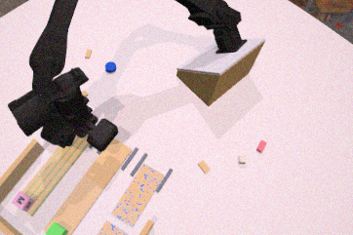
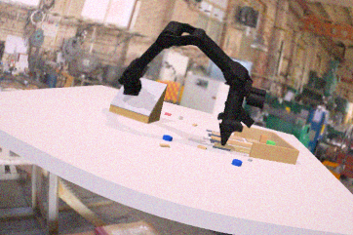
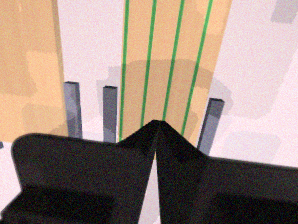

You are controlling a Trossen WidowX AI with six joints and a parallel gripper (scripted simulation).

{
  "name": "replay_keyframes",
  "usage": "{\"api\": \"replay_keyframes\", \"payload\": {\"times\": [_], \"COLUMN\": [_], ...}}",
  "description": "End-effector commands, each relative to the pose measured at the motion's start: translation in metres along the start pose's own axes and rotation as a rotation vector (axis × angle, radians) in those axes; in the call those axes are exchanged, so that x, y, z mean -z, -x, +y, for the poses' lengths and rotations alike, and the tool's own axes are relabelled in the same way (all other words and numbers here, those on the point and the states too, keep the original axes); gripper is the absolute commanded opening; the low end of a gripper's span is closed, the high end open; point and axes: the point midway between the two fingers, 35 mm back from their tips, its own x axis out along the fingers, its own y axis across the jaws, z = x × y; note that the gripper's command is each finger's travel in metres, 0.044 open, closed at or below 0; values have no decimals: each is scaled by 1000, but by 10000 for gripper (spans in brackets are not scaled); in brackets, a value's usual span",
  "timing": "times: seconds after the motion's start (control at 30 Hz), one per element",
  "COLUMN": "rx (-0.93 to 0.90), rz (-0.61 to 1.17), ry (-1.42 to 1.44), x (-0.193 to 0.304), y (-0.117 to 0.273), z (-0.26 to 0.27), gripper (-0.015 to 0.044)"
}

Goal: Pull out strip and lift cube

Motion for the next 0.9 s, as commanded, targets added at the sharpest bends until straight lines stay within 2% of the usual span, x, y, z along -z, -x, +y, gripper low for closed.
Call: {"api": "replay_keyframes", "payload": {"times": [0.0,0.87], "rx": [0,0], "rz": [4,4], "ry": [1,1], "x": [1,2], "y": [-3,-6], "z": [-1,-1], "gripper": [0,0]}}
